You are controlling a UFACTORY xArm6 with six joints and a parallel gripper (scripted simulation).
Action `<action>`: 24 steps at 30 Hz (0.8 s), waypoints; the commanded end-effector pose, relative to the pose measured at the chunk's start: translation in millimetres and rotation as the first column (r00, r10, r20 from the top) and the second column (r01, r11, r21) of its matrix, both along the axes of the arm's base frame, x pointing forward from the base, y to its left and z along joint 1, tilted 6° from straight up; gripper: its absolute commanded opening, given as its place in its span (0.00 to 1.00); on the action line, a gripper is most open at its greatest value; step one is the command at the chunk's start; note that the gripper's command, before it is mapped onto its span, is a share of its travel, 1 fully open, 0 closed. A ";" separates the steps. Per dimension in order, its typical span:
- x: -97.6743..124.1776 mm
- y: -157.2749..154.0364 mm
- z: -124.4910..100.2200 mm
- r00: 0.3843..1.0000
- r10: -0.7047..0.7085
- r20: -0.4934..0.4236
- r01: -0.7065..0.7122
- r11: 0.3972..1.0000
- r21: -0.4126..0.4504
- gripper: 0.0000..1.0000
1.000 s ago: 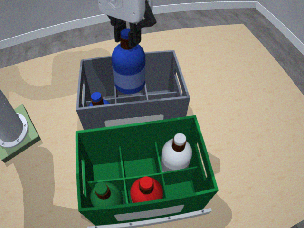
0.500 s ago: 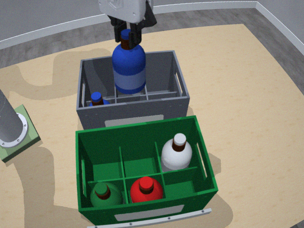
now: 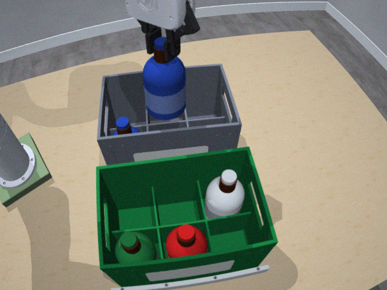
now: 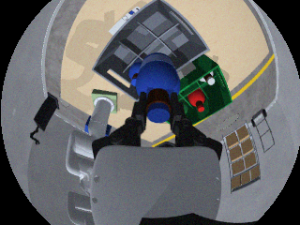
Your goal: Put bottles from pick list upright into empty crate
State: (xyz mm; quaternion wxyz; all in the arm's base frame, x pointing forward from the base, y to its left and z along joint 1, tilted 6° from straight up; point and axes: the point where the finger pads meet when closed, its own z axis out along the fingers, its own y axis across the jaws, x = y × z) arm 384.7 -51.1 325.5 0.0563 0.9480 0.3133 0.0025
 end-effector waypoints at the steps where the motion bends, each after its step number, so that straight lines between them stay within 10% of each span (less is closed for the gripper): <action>1: 0.8 -0.1 1.9 1.000 0.000 0.005 0.000 1.000 0.000 0.00; 24: 1.9 -2.5 -18.9 1.000 0.000 0.005 0.000 1.000 0.000 0.00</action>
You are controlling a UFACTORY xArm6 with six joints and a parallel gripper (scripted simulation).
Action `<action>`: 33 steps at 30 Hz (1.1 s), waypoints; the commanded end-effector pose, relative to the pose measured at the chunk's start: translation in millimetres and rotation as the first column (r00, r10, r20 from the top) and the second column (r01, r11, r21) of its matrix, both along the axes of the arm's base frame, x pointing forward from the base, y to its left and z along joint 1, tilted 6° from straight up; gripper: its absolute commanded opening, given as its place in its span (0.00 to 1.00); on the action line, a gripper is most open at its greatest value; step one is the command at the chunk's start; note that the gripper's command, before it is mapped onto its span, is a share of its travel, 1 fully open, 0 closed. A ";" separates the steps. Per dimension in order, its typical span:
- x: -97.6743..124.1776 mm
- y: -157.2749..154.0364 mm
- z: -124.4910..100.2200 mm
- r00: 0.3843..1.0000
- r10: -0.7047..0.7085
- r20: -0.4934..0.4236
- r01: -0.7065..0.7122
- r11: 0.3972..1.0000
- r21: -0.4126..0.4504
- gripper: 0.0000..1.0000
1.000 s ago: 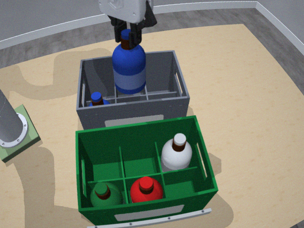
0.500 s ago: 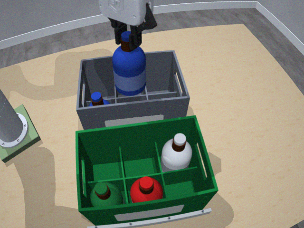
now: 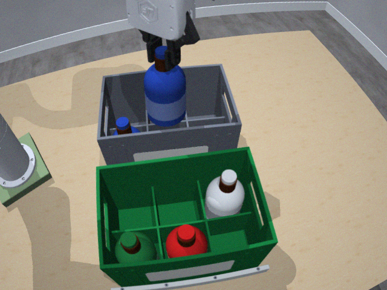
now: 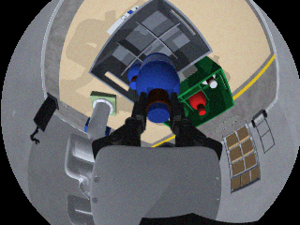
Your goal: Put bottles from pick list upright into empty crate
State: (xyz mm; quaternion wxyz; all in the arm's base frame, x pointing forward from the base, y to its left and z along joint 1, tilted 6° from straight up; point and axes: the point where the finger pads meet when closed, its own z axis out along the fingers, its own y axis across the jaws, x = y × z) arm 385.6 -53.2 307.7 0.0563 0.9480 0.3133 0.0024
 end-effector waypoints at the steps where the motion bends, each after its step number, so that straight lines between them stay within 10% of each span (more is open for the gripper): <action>1: 1.0 -0.4 -1.1 1.000 0.000 0.005 0.000 1.000 0.000 0.00; 33: 2.4 -3.5 -29.9 1.000 0.000 0.005 0.000 1.000 0.000 0.00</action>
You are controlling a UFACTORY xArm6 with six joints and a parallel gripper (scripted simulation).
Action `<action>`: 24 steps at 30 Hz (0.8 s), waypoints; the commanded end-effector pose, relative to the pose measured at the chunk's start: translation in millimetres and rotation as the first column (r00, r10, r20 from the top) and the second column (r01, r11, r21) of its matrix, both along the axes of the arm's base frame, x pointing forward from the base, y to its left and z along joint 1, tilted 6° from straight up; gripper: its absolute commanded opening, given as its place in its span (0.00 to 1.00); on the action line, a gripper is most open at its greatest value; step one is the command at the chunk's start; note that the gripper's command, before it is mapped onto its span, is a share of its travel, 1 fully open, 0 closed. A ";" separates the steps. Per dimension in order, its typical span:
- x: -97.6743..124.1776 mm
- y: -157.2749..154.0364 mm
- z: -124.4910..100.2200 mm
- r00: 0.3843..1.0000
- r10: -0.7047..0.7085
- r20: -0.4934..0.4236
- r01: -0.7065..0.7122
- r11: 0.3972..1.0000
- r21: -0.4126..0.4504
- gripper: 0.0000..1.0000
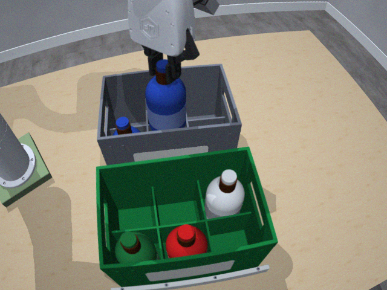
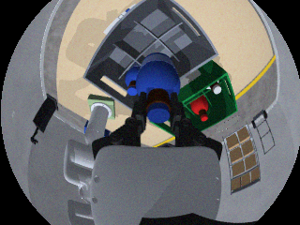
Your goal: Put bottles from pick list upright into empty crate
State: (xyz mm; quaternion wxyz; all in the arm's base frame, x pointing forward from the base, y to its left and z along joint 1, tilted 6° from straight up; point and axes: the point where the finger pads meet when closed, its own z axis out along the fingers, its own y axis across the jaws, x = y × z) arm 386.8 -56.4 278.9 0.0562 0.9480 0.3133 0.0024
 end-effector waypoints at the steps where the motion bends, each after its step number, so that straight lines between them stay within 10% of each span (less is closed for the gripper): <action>1: 1.2 -0.5 -2.1 1.000 0.000 0.005 0.000 1.000 0.000 0.00; 24: 2.1 -2.5 -21.0 1.000 0.000 0.005 0.000 1.000 0.000 0.00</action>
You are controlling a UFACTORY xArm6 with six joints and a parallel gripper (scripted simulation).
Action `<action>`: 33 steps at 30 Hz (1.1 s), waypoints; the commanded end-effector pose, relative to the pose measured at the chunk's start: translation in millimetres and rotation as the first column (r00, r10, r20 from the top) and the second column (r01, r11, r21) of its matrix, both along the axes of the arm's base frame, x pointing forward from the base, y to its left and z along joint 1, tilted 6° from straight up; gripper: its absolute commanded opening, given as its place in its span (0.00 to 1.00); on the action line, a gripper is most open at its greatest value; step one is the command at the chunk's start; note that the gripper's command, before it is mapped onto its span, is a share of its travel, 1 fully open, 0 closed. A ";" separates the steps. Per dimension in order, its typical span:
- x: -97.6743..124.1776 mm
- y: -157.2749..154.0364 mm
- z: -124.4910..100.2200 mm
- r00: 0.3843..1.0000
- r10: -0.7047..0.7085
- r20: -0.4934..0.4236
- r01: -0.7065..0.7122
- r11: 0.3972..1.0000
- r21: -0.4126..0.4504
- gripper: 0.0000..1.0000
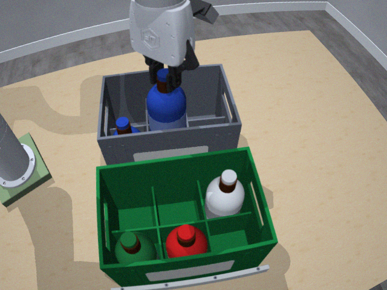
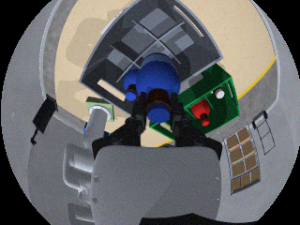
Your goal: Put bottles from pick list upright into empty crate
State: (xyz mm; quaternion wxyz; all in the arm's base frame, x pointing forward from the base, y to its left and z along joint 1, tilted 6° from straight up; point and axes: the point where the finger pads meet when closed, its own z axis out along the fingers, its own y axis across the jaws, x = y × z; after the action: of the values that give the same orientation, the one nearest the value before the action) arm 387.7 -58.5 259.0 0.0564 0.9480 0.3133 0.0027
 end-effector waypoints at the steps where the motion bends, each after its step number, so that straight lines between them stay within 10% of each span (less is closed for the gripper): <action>1: 1.2 -0.4 -2.1 1.000 0.000 0.004 0.000 1.000 0.000 0.00; 33: 2.4 -3.4 -29.9 1.000 0.000 0.004 0.000 1.000 0.000 0.00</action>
State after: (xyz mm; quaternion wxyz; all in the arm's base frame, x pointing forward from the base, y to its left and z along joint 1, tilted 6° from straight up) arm 388.8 -61.6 229.8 0.0563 0.9480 0.3133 0.0025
